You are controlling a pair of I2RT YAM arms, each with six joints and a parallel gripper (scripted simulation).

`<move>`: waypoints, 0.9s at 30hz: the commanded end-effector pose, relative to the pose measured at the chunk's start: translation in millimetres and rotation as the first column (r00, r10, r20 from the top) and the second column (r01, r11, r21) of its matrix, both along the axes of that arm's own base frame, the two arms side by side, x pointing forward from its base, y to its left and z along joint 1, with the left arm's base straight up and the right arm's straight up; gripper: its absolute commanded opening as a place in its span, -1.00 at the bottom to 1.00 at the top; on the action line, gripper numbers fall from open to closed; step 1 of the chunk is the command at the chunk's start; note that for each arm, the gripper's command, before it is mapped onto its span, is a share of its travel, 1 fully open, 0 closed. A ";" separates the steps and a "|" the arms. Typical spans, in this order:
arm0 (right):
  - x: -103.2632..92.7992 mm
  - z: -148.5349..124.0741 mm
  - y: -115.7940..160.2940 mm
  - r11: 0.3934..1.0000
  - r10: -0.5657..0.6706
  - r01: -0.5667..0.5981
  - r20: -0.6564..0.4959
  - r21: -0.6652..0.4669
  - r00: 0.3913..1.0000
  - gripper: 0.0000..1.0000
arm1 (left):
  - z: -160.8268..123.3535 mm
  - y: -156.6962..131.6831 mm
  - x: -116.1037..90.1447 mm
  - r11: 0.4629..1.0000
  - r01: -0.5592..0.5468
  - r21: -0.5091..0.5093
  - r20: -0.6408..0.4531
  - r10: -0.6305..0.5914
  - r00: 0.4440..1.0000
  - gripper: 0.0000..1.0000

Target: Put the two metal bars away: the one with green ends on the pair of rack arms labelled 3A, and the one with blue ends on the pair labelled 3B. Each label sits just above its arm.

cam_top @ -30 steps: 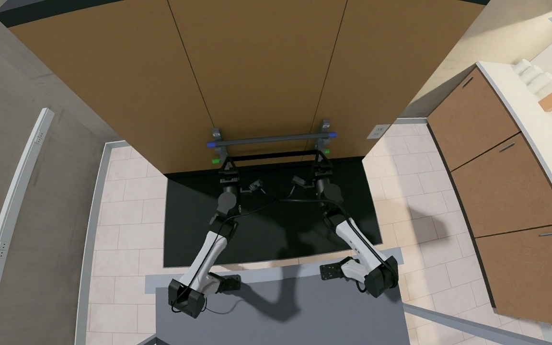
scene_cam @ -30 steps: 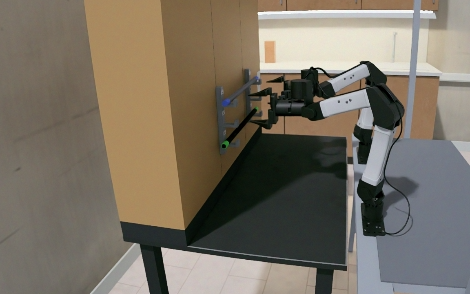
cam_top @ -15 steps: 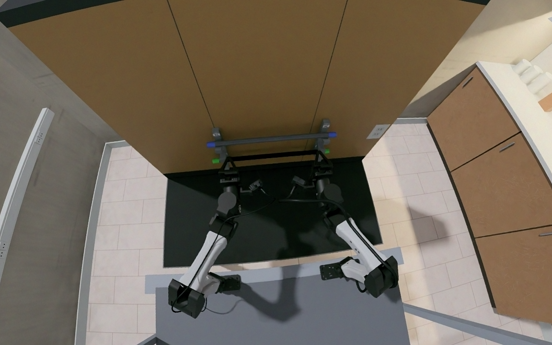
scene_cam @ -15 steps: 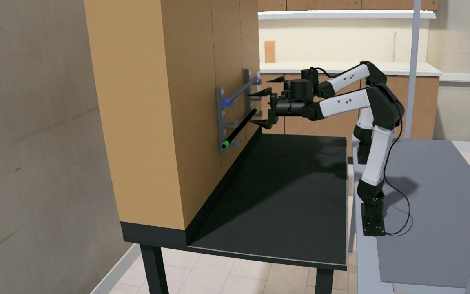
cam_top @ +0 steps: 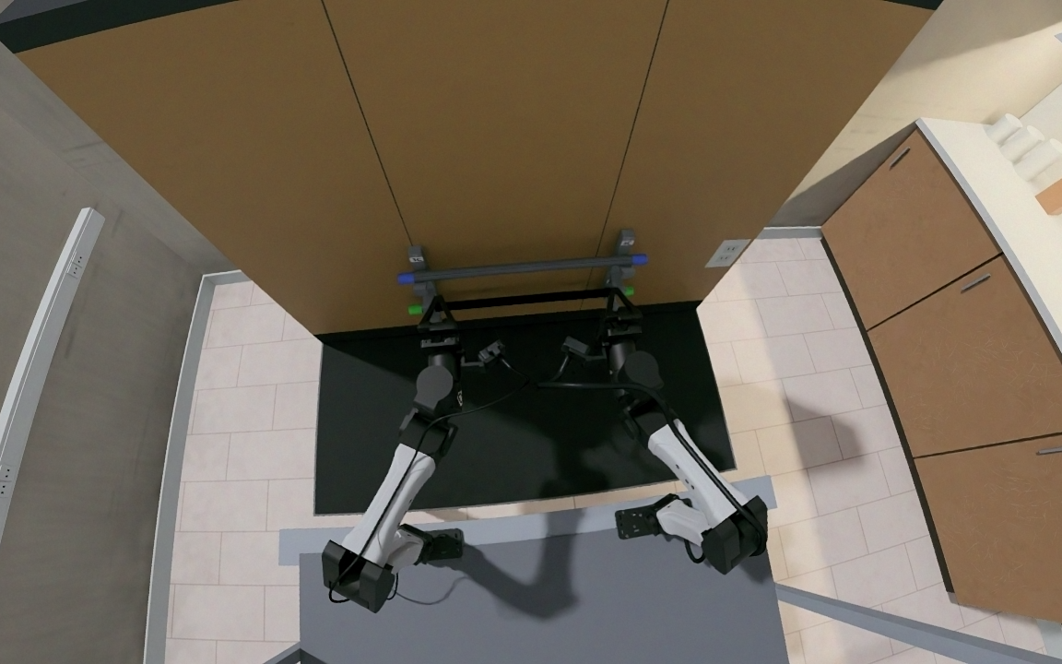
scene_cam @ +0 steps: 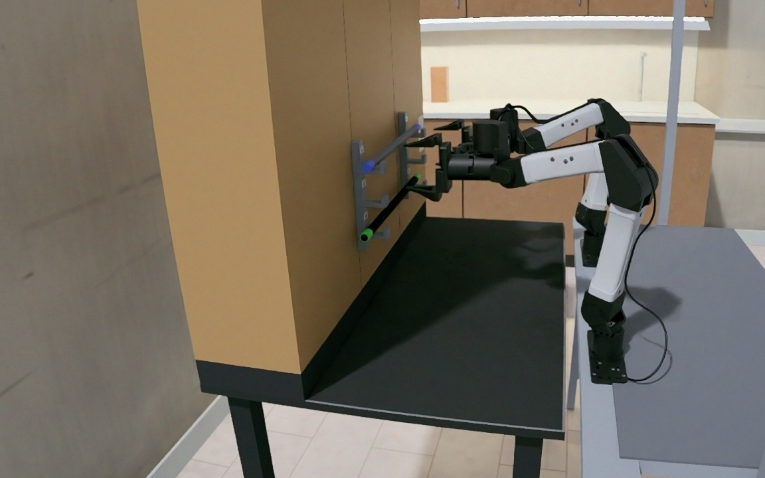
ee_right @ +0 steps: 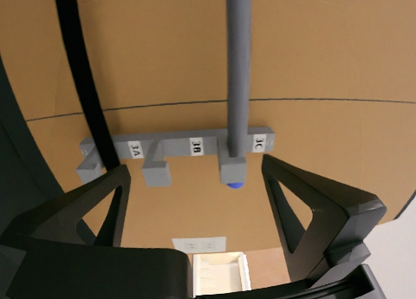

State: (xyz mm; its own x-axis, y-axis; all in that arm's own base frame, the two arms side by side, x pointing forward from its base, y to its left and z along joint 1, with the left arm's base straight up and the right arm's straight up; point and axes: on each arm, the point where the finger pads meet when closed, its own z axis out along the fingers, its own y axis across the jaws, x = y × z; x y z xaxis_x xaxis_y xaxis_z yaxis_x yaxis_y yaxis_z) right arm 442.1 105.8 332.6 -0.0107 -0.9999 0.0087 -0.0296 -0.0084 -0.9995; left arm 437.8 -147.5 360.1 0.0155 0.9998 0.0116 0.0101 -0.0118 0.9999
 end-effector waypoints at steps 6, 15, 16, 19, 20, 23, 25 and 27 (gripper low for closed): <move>-2.4 27.0 -4.4 1.000 -0.004 0.004 0.027 0.006 1.000 1.00 | 26.3 4.8 -5.0 1.000 0.001 -0.008 0.016 0.000 1.000 1.00; -2.4 42.0 -4.4 1.000 -0.004 0.004 0.027 0.006 1.000 1.00 | 41.3 4.8 -5.0 1.000 0.001 -0.008 0.016 0.000 1.000 1.00; -2.4 43.6 -4.4 1.000 -0.004 0.004 0.027 0.006 1.000 1.00 | 42.9 4.7 -5.1 1.000 0.001 -0.008 0.016 0.000 1.000 1.00; -2.4 48.6 -4.4 1.000 -0.004 0.004 0.027 0.006 1.000 1.00 | 47.9 4.7 -5.1 1.000 0.001 -0.008 0.016 0.000 1.000 1.00; -2.4 48.6 -4.4 1.000 -0.004 0.004 0.027 0.006 1.000 1.00 | 47.9 4.7 -5.1 1.000 0.001 -0.008 0.016 0.000 1.000 1.00; -2.4 52.0 -4.4 1.000 -0.004 0.004 0.027 0.006 1.000 1.00 | 51.3 4.7 -5.1 1.000 0.001 -0.008 0.016 0.000 1.000 1.00; -2.4 55.3 -4.4 1.000 -0.004 0.004 0.027 0.006 1.000 1.00 | 54.6 4.7 -5.1 1.000 0.001 -0.008 0.016 0.000 1.000 1.00; -2.4 58.6 -4.3 1.000 -0.004 0.004 0.027 0.006 1.000 1.00 | 57.9 4.7 -5.2 1.000 0.001 -0.008 0.016 0.000 1.000 1.00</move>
